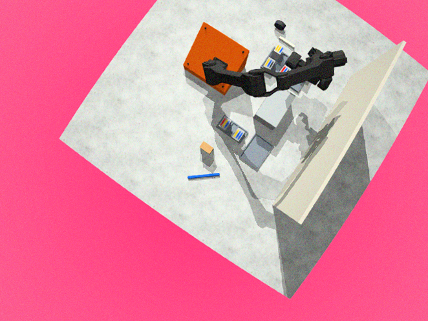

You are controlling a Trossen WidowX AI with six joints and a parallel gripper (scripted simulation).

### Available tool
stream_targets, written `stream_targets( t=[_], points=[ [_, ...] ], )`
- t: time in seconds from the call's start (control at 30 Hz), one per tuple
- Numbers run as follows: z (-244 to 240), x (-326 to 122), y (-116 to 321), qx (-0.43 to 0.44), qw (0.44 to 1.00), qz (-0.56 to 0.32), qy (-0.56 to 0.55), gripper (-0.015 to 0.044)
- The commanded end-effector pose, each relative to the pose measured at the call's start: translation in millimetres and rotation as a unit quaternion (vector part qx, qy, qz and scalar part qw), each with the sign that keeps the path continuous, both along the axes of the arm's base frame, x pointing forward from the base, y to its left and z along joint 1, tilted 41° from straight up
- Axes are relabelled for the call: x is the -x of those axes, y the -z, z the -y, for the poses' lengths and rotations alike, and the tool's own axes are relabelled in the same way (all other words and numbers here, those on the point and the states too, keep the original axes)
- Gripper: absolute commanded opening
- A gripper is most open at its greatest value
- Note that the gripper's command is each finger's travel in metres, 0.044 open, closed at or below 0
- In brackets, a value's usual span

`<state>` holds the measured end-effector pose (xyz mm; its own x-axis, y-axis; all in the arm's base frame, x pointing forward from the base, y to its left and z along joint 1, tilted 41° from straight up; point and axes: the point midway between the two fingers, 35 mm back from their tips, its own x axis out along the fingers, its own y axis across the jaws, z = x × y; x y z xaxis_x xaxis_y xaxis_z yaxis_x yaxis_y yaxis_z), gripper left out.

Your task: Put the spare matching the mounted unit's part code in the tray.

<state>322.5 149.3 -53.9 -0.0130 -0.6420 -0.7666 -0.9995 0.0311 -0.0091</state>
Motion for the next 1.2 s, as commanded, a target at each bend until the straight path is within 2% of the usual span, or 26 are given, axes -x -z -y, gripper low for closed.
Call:
stream_targets(
  t=[0.0,0.33,0.8,1.17],
  points=[
    [-19.5,3.5,-25.3,-0.005,1.0,0.003,0.003,0.0],
    [-6.7,-5.6,-44.8,-0.012,1.0,0.006,0.008,0.0],
    [72.6,-35.0,-115.5,-0.031,0.999,0.02,0.017,0.0],
    [148.9,-38.0,-176.4,-0.024,1.0,0.016,0.008,0.0]
  ],
)
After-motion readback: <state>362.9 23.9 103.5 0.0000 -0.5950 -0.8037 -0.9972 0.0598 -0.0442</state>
